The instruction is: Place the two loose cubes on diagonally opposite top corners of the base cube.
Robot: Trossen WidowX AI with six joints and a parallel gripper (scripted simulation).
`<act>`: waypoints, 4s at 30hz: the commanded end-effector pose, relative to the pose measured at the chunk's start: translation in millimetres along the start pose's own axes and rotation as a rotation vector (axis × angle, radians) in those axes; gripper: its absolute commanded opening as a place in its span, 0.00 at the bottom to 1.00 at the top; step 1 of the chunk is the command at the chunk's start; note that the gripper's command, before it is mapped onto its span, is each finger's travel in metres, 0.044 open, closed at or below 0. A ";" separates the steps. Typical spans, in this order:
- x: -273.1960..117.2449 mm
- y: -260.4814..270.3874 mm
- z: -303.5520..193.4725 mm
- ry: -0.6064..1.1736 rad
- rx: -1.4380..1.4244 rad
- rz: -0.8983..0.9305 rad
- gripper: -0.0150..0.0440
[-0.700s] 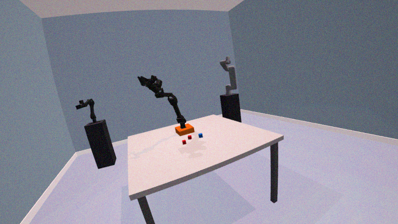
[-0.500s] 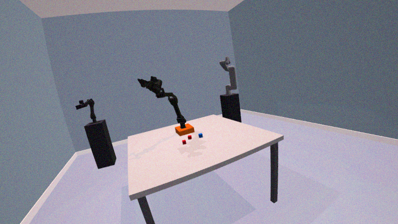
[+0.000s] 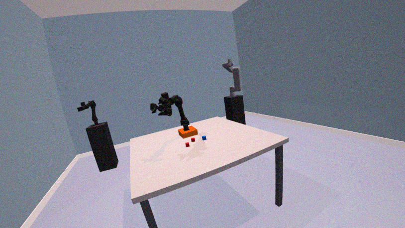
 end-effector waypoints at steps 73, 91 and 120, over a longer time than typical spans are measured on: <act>-111.3 226.9 -208.9 1.030 -0.160 0.944 0.43; -114.2 201.6 -172.1 1.029 -0.159 0.944 0.43; -137.5 173.3 -119.9 1.058 -0.109 0.913 0.43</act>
Point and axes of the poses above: the point midway between the two fingers, 35 mm back from their tips, its own x axis out along the fingers, its own y axis across the jaws, z = x × y, the point moved 10 cm from there along -x, back along the fingers, and after that the axes turned 15 degrees about -x, right-handed, at the moved point
